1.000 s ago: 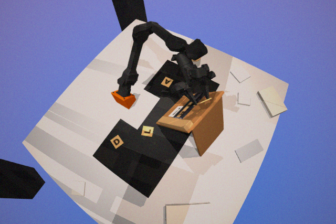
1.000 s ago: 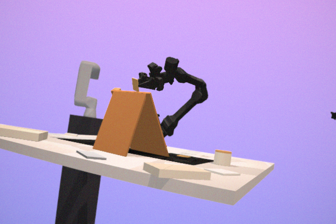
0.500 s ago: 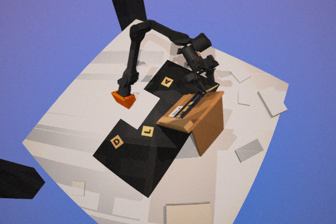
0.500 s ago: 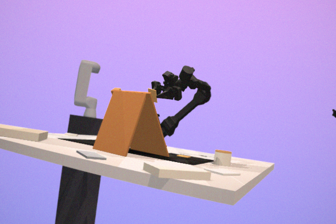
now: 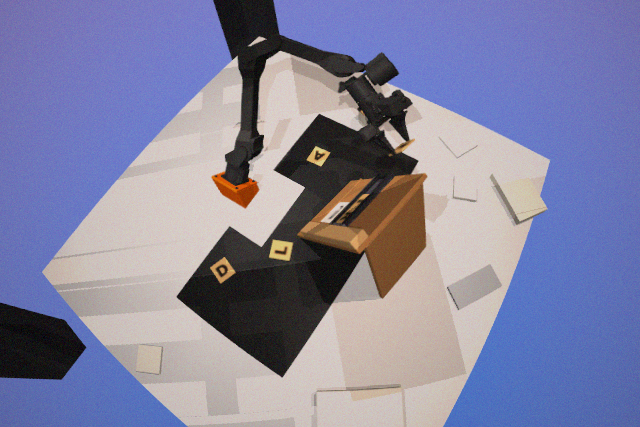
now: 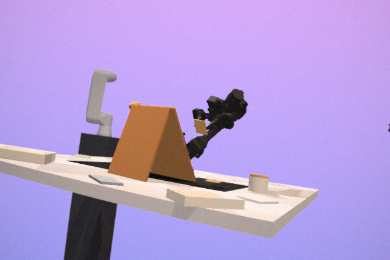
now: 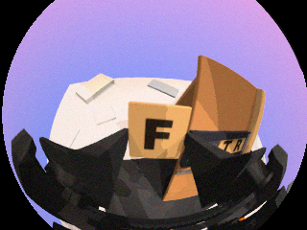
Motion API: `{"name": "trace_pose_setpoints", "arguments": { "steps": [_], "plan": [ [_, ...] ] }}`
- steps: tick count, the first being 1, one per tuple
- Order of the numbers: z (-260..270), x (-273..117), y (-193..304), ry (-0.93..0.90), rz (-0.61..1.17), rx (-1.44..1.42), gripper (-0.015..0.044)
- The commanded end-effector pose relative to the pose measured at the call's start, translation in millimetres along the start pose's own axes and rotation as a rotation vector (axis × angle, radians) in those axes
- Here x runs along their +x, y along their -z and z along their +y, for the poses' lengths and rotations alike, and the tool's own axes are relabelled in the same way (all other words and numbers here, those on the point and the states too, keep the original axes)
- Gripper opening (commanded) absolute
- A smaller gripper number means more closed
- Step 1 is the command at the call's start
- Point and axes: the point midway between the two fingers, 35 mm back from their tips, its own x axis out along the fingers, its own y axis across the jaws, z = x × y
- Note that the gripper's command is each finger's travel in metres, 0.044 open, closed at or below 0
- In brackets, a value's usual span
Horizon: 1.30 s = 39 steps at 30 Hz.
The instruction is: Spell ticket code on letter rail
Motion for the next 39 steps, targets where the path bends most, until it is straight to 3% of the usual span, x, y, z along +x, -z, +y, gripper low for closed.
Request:
{"name": "trace_pose_setpoints", "arguments": {
  "steps": [1, 10, 20, 39],
  "plan": [
    [15, -8, 20, -0.034, 0.036, 0.022, 0.0000],
    [33, -18, 40, -0.078, 0.075, 0.040, 0.0000],
    [37, 30, 43, -0.079, 0.073, 0.041, 0.0000],
    [34, 28, 43, -0.079, 0.073, 0.041, 0.0000]
  ]
}}
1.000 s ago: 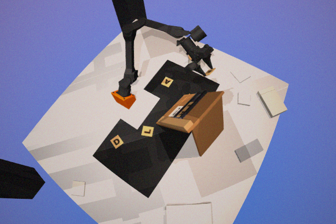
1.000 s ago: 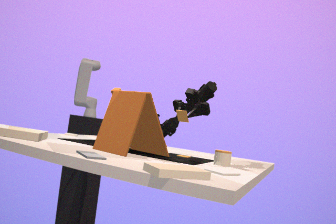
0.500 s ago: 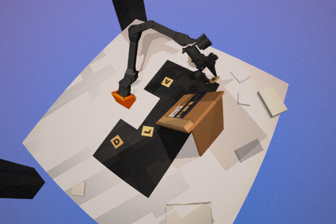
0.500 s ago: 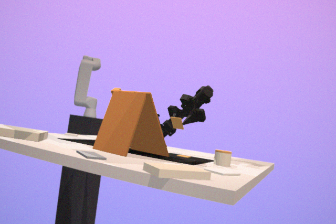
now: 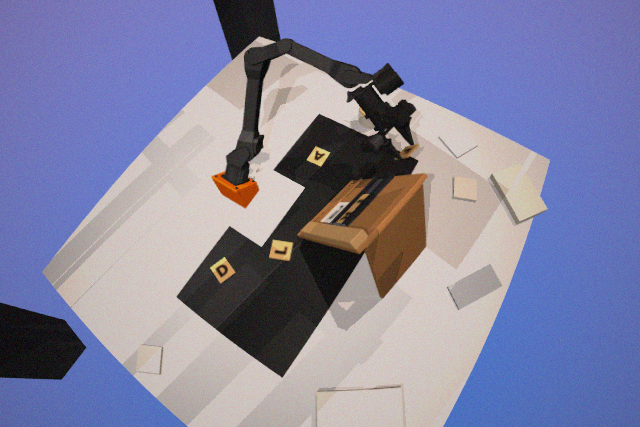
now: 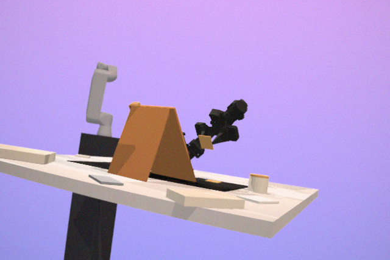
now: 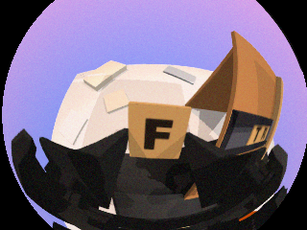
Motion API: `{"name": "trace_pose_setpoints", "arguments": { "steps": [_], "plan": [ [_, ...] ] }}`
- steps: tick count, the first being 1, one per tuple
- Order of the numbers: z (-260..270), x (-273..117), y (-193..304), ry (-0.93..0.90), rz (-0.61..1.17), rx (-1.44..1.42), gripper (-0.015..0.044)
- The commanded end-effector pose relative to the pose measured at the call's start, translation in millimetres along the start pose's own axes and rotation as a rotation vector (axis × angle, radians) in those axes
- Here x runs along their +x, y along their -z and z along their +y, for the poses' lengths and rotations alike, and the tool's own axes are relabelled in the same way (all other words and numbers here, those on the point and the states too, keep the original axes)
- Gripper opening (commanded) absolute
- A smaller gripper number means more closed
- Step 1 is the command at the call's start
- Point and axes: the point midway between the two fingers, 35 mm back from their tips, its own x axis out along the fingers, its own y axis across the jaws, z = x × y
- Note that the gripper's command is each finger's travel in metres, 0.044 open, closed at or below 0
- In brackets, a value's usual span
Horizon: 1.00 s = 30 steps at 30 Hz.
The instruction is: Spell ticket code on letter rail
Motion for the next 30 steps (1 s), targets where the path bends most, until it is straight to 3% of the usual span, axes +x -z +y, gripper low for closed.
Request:
{"name": "trace_pose_setpoints", "arguments": {
  "steps": [1, 30],
  "plan": [
    [-3, 0, 1, 0.003, 0.001, 0.005, 0.0000],
    [-18, 2, 3, 0.004, 0.001, 0.004, 0.0000]
  ]
}}
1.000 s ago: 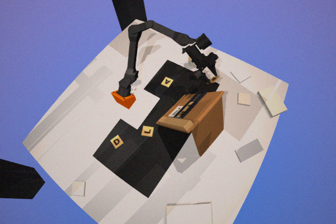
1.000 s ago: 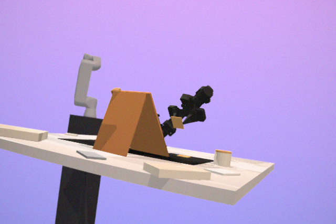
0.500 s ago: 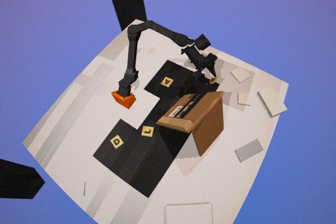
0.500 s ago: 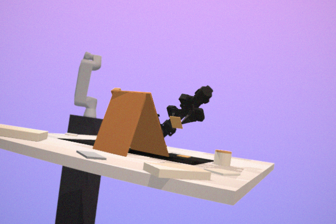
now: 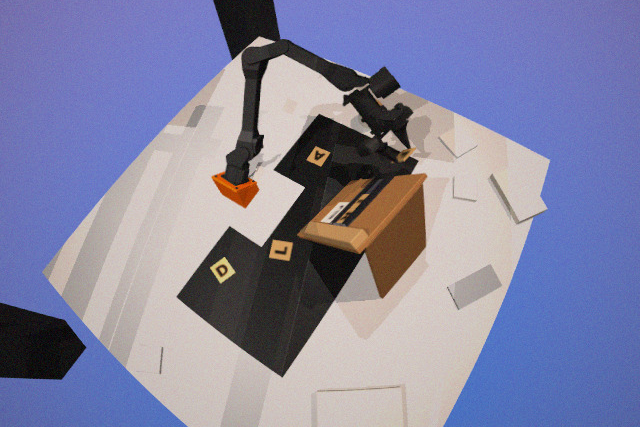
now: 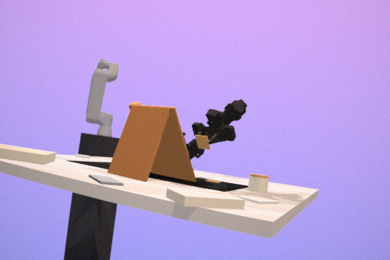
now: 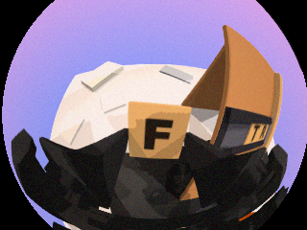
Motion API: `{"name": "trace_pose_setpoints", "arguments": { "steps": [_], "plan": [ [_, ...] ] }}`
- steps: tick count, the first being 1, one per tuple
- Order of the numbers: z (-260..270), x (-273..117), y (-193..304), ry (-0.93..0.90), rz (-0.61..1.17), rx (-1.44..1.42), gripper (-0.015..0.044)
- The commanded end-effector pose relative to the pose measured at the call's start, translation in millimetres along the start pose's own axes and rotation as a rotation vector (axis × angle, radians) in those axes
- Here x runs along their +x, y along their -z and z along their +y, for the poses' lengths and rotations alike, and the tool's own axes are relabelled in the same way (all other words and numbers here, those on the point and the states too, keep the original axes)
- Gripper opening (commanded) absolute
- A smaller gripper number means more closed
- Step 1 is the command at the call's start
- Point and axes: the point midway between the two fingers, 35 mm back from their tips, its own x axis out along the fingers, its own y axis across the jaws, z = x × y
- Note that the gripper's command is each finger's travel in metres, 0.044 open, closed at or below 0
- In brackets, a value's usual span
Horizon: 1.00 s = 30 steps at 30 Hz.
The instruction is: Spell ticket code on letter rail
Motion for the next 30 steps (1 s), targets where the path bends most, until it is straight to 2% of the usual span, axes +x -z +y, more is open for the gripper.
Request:
{"name": "trace_pose_setpoints", "arguments": {
  "steps": [1, 30],
  "plan": [
    [-4, 1, 2, 0.001, 0.006, -0.006, 0.0000],
    [-18, 1, 2, 0.002, 0.006, -0.007, 0.0000]
  ]
}}
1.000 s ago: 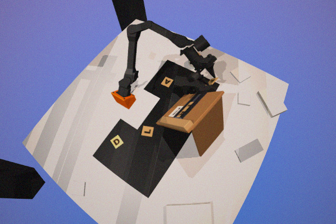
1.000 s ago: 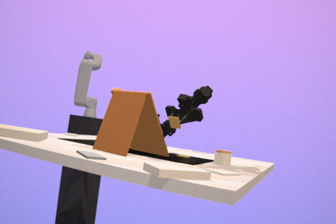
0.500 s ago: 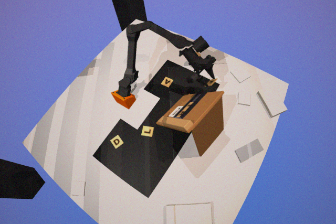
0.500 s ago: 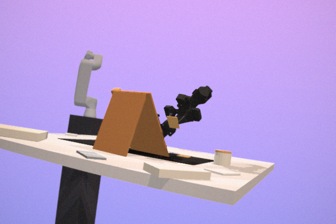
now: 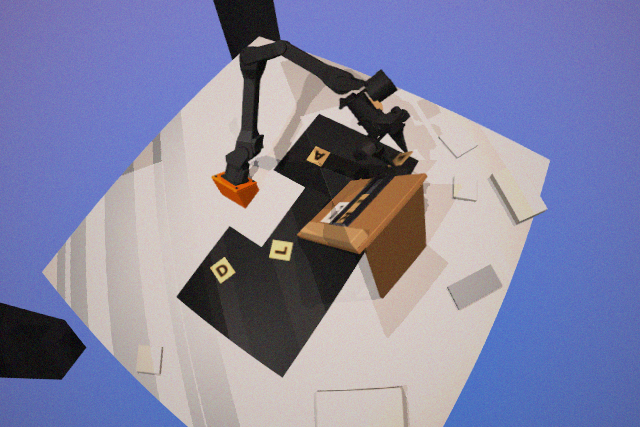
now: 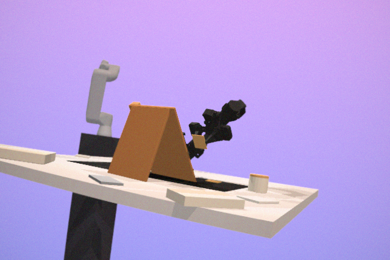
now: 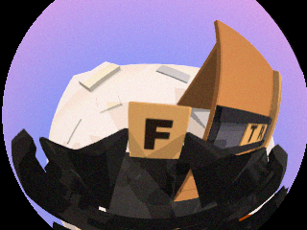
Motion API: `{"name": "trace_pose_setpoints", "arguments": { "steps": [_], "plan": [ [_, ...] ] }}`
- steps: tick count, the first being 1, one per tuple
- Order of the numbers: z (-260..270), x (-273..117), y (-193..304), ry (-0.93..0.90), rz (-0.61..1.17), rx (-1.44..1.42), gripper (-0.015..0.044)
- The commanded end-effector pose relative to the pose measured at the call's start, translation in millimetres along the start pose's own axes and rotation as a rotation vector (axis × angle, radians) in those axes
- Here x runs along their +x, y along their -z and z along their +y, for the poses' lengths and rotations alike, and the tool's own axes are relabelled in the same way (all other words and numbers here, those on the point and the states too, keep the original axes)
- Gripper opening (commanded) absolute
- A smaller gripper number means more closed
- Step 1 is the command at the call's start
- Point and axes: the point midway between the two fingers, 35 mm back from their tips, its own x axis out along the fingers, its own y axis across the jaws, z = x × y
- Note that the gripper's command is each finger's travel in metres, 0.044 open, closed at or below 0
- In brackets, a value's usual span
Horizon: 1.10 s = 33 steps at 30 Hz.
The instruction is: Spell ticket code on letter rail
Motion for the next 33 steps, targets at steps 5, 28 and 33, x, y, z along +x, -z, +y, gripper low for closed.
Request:
{"name": "trace_pose_setpoints", "arguments": {
  "steps": [5, 28, 33],
  "plan": [
    [-6, 1, 2, 0.001, 0.006, -0.006, 0.0000],
    [-17, 1, 2, 0.002, 0.006, -0.006, 0.0000],
    [-20, 1, 2, 0.002, 0.006, -0.007, 0.0000]
  ]
}}
